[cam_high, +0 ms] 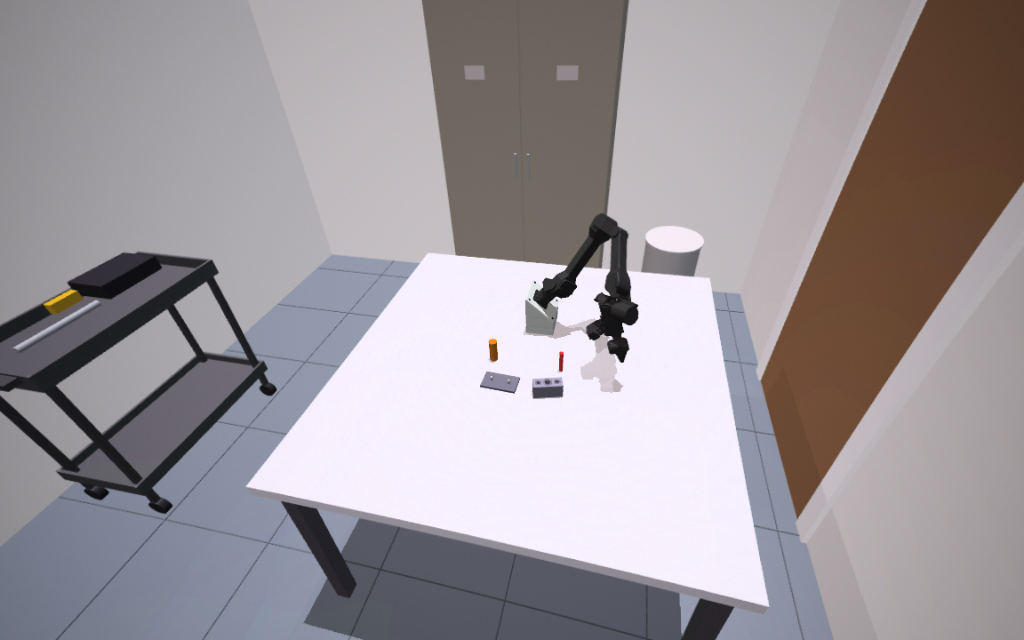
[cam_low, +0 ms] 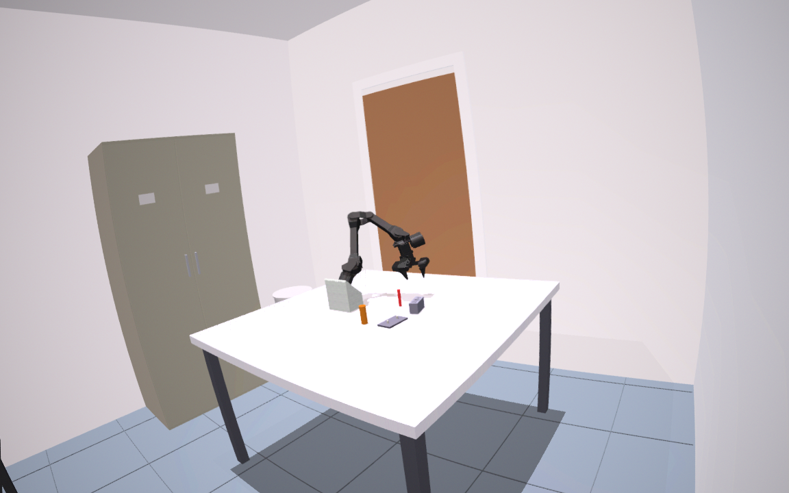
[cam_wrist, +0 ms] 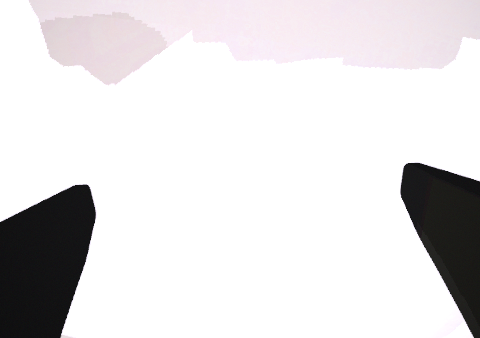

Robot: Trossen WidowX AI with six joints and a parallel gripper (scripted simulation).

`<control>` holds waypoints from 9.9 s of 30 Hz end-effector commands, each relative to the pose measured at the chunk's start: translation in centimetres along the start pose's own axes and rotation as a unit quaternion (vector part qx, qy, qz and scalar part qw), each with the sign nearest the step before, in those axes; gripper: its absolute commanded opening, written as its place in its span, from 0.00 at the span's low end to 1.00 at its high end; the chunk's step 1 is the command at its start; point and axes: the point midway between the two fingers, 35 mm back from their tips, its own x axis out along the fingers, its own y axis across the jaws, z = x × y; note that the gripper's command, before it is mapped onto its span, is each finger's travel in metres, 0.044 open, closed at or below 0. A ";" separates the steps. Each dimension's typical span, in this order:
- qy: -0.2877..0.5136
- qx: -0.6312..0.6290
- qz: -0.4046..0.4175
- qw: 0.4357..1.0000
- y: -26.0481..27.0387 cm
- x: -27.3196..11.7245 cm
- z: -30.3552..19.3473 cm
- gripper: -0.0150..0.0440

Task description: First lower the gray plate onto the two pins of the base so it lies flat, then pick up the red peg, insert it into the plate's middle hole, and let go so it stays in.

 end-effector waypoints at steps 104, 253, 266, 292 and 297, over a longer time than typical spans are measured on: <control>-0.138 -0.041 -0.066 0.987 10.0 1.6 24.3 0.69; -0.152 0.119 -0.043 0.980 6.4 -8.5 37.9 0.25; -0.152 0.119 -0.043 0.980 6.3 -8.0 38.2 0.25; -0.153 0.116 -0.044 0.980 6.0 -5.2 39.0 0.25; -0.153 0.116 -0.044 0.980 6.0 -5.2 39.0 0.25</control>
